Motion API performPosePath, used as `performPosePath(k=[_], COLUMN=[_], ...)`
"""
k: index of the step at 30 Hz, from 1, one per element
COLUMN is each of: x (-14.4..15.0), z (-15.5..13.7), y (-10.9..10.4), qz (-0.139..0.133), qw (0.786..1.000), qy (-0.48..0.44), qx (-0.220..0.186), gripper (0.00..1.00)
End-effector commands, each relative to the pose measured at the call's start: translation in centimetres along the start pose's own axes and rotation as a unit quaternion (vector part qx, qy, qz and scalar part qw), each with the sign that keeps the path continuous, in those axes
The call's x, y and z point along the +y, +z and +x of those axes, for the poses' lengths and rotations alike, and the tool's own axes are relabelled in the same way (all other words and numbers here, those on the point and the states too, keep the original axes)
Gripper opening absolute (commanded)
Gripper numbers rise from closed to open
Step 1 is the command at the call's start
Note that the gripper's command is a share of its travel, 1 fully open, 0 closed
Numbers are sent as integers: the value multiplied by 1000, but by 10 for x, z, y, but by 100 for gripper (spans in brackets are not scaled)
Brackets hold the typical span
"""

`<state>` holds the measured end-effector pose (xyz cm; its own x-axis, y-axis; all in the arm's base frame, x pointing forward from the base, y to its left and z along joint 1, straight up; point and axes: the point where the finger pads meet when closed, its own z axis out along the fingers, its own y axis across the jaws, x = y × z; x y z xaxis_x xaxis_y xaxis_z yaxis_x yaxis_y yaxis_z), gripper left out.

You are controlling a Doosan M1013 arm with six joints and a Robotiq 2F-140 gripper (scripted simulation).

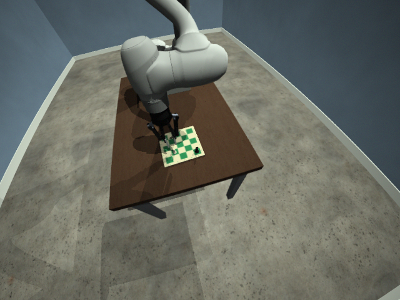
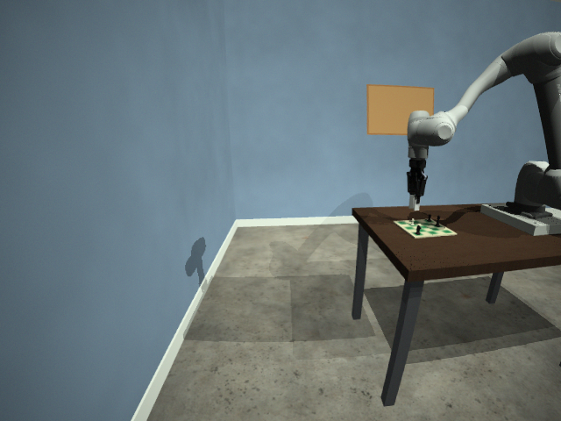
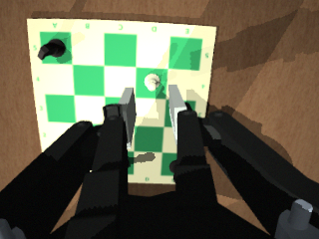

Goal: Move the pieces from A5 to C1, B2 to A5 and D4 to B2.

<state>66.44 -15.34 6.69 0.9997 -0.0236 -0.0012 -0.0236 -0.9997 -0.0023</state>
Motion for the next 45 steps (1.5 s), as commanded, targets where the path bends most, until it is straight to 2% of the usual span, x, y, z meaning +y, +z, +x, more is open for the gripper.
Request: performPosePath(k=[1, 26, 45], x=[0, 0, 0], z=[0, 0, 0], y=[1, 34, 38], qz=[0, 0, 0], qw=[1000, 1000, 1000], qy=[0, 0, 0], qx=[0, 0, 0], gripper=[20, 20, 20])
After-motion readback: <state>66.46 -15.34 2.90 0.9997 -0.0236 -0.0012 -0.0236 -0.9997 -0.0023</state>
